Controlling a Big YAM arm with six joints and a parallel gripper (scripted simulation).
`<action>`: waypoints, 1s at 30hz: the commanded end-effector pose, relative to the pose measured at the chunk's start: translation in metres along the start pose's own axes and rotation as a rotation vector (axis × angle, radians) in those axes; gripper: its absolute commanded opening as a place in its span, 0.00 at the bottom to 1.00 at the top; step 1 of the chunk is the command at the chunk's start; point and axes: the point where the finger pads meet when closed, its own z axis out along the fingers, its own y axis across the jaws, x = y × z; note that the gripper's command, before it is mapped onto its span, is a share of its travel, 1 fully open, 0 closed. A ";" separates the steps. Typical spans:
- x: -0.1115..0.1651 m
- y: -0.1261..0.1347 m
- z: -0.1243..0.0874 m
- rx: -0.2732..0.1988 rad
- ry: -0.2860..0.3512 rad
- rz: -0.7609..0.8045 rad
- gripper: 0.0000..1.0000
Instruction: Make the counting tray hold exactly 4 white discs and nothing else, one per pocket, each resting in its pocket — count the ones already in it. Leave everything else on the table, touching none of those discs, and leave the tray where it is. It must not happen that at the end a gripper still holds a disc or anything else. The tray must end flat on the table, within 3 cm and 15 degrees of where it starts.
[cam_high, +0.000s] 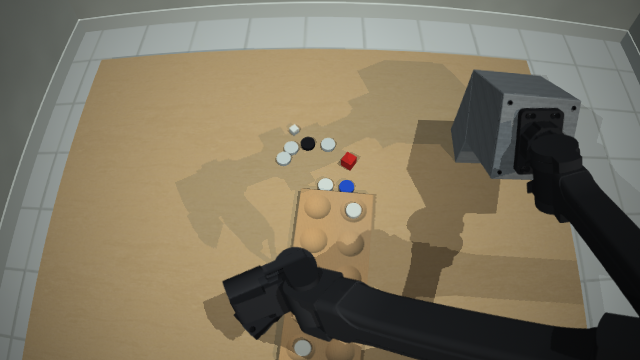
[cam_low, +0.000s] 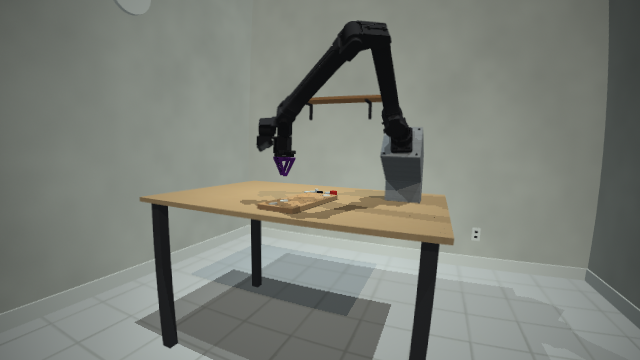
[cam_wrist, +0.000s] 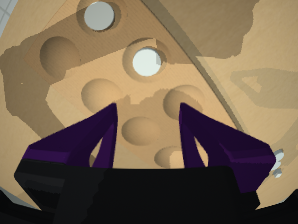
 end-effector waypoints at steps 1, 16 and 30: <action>0.001 0.003 0.007 -0.011 0.011 -0.015 0.45; 0.001 0.003 0.007 -0.011 0.011 -0.015 0.45; -0.012 -0.002 -0.009 0.015 -0.025 -0.015 0.45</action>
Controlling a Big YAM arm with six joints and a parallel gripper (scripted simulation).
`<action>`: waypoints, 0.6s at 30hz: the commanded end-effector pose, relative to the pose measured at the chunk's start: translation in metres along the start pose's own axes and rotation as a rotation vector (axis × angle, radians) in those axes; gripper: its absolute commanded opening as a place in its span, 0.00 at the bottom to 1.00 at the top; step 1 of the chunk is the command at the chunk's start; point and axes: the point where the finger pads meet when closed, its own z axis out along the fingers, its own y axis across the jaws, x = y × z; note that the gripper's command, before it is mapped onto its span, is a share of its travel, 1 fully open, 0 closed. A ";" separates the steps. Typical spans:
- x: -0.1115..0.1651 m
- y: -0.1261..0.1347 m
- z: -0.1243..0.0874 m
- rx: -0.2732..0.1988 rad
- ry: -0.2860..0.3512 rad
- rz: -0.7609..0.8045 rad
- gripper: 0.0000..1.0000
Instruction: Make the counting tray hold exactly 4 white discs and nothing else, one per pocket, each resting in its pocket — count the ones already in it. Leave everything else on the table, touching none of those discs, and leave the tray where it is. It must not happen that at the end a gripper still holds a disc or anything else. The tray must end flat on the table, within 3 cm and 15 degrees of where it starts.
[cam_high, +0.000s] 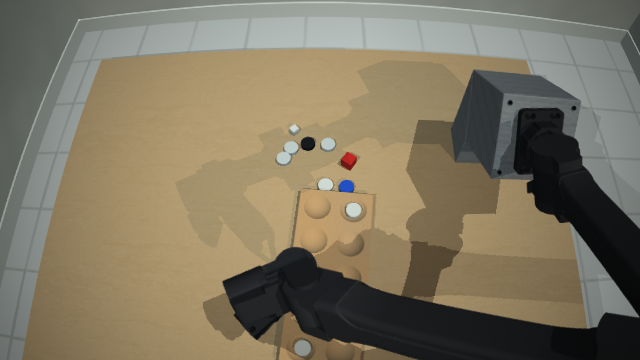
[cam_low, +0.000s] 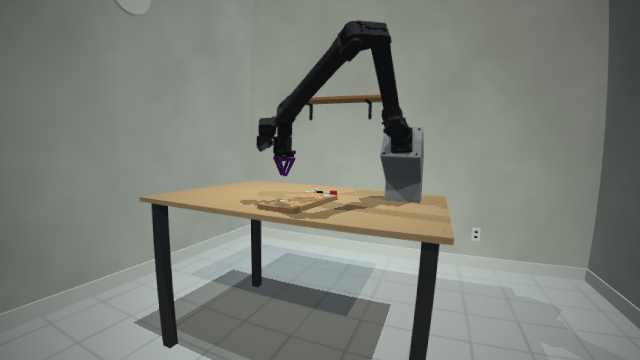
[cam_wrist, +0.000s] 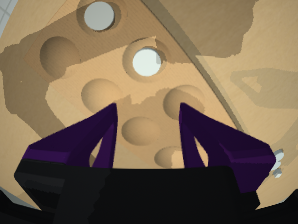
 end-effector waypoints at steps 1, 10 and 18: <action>-0.016 -0.002 -0.013 0.025 -0.037 -0.023 0.45; -0.055 -0.017 -0.052 0.175 -0.131 -0.073 0.45; -0.100 -0.026 -0.108 0.381 -0.261 -0.128 0.45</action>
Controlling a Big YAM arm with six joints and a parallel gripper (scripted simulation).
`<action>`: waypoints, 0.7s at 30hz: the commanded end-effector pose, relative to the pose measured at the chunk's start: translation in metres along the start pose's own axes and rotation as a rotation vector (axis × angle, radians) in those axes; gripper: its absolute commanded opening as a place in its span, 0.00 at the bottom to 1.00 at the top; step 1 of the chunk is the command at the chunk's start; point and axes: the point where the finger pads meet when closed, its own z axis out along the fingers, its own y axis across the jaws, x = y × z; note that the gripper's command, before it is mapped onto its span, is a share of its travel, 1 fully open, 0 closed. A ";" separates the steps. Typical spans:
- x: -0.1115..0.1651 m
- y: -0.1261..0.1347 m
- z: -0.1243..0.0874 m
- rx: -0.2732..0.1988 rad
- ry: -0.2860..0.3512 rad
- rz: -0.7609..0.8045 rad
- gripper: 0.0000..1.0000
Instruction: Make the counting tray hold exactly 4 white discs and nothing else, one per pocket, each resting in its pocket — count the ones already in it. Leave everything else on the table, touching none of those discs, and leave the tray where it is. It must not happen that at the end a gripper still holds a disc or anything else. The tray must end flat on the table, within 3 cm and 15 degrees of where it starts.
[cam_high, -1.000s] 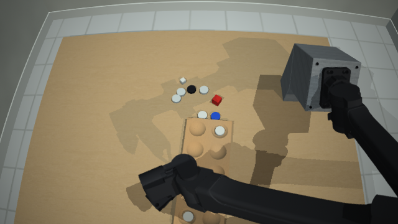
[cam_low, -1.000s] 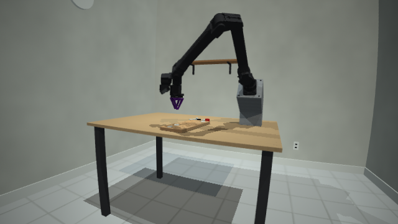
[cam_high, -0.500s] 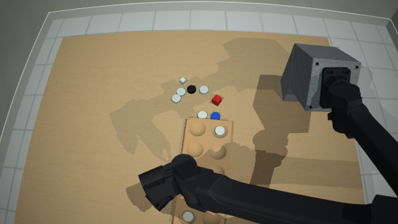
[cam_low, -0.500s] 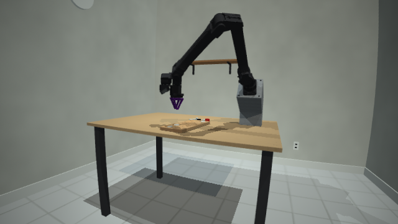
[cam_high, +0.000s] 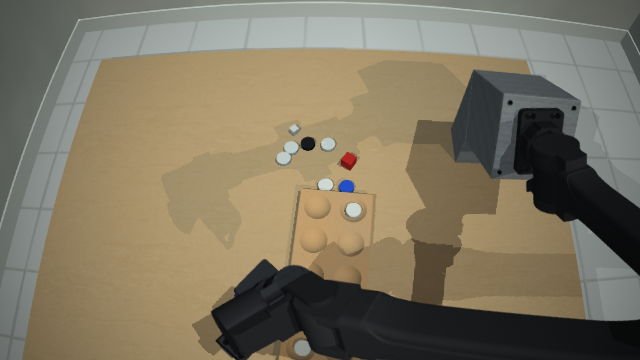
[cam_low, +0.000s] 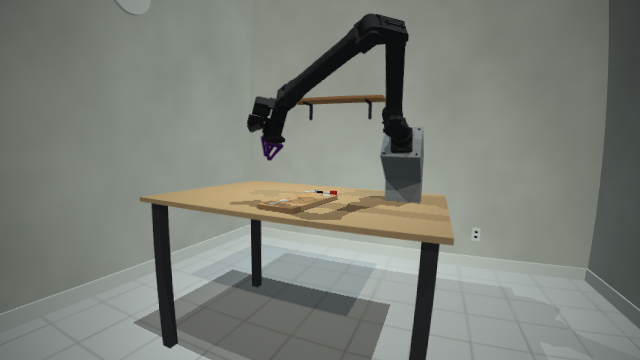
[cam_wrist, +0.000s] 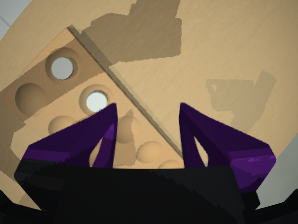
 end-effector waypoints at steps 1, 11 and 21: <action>-0.046 -0.020 -0.032 0.084 -0.106 -0.012 0.45; -0.072 -0.043 -0.059 0.221 -0.184 -0.019 0.45; -0.116 -0.053 -0.116 0.388 -0.325 -0.042 0.45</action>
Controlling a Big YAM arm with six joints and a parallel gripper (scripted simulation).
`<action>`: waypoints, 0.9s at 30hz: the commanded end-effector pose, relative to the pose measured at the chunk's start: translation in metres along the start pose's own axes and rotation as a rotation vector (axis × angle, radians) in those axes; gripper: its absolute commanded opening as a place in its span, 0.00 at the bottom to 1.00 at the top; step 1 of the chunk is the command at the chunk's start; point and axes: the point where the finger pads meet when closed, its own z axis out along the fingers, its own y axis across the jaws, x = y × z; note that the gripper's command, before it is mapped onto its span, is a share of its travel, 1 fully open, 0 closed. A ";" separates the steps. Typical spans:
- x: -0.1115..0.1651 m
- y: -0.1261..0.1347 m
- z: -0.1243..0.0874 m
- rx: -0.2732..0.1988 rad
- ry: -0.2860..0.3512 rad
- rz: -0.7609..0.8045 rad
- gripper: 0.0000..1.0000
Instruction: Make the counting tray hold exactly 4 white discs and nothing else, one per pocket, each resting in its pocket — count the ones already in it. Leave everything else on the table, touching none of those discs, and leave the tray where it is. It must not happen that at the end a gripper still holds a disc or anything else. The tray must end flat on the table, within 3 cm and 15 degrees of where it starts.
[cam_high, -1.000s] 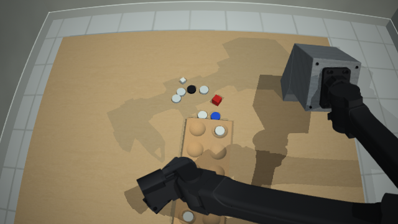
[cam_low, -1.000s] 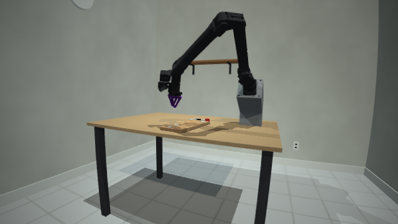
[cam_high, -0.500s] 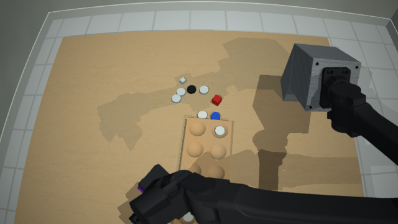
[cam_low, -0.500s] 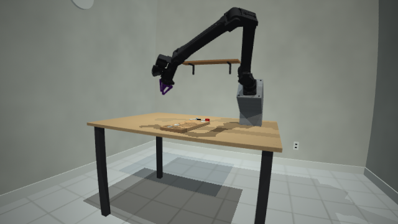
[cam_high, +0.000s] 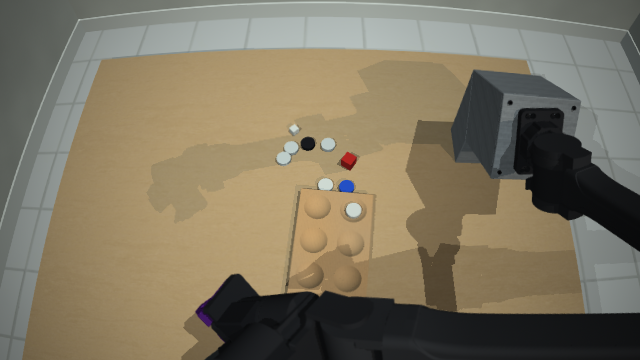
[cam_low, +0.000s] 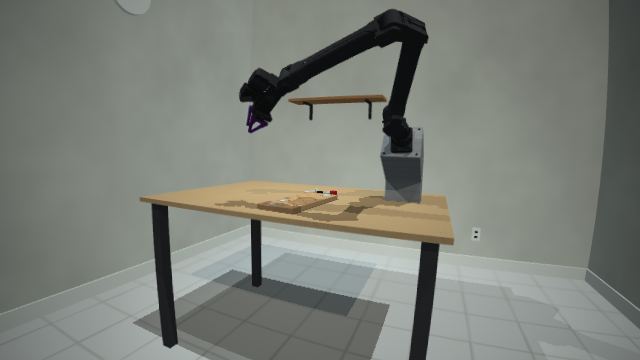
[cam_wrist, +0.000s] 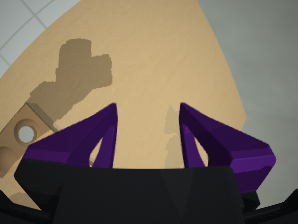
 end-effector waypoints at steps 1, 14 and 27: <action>-0.027 -0.021 -0.005 0.037 -0.046 0.023 0.45; -0.093 -0.048 -0.067 0.225 -0.233 0.013 0.45; -0.090 -0.061 -0.075 0.301 -0.255 0.042 0.45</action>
